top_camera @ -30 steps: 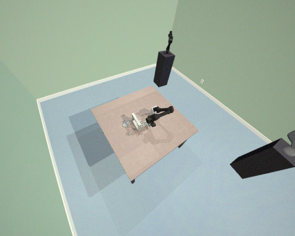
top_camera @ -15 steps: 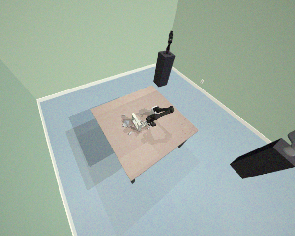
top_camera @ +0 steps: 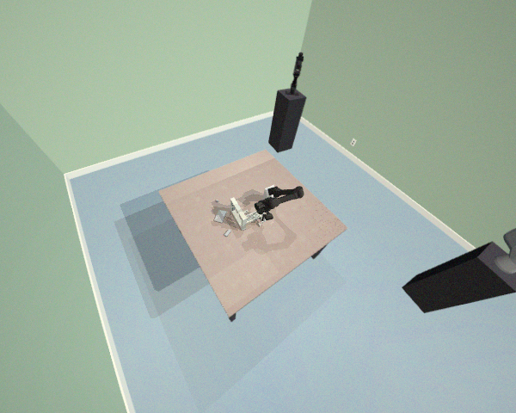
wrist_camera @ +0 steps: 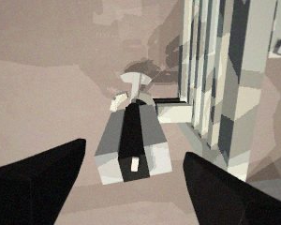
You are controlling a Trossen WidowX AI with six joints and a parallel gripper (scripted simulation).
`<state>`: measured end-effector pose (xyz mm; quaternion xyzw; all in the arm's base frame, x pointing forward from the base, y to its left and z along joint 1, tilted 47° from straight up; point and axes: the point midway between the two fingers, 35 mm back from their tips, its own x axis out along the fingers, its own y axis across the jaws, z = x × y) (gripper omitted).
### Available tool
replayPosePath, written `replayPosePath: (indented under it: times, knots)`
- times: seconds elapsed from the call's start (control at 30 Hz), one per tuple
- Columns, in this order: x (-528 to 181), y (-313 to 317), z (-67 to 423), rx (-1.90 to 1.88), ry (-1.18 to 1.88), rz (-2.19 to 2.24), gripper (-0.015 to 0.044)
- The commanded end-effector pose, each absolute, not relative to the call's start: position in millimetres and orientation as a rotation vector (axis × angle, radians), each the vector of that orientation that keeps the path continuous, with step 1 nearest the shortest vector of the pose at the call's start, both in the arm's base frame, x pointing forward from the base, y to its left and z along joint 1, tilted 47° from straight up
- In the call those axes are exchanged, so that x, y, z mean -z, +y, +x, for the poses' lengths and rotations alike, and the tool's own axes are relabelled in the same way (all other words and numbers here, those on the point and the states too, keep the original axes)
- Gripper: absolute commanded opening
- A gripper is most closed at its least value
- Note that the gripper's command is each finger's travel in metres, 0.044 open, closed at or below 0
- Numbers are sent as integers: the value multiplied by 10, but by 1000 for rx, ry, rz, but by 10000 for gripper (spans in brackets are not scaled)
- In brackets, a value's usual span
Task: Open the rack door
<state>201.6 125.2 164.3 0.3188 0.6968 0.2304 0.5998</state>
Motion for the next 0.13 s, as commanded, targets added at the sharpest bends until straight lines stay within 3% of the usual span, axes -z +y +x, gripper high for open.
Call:
replayPosePath:
  times: [0.0,0.1]
  knots:
    - [-1687,1197,2034,-531,1610,734,297]
    - [-1717,1165,2036,-531,1610,734,297]
